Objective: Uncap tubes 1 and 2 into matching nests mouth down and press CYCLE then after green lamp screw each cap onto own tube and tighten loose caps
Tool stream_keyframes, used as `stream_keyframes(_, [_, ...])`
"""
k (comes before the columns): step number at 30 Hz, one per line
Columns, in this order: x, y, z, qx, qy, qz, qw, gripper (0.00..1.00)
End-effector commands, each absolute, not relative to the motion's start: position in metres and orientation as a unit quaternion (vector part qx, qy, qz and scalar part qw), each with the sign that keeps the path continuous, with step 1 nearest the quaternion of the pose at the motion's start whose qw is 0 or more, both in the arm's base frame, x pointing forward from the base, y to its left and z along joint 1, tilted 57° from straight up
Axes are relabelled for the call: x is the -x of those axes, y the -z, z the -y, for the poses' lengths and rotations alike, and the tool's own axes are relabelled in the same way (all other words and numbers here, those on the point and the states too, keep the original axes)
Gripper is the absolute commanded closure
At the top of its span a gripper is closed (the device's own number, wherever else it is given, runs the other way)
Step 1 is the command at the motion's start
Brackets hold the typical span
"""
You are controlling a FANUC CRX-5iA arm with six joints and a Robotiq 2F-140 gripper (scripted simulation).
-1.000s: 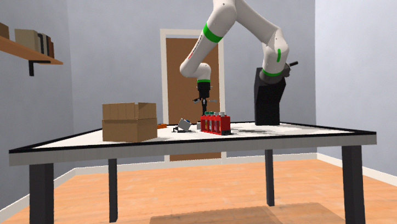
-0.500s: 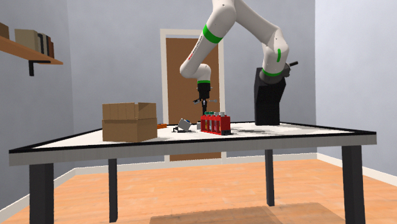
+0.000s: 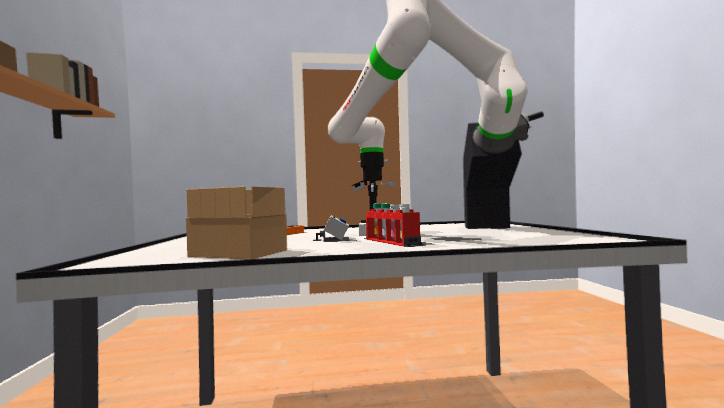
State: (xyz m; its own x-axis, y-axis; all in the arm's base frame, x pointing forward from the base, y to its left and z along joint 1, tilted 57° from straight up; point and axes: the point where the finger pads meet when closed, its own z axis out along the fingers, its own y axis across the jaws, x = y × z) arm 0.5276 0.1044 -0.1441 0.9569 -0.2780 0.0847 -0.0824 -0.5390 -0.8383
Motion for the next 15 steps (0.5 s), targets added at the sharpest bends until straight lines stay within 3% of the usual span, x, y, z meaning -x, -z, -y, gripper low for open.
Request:
stream_keyframes(1, [-0.528, 0.144, -0.103, 0.871, 0.105, -0.104, 0.468, 0.64])
stream_keyframes(15, [-0.522, 0.133, -0.087, 0.871, 0.105, -0.104, 0.468, 0.64])
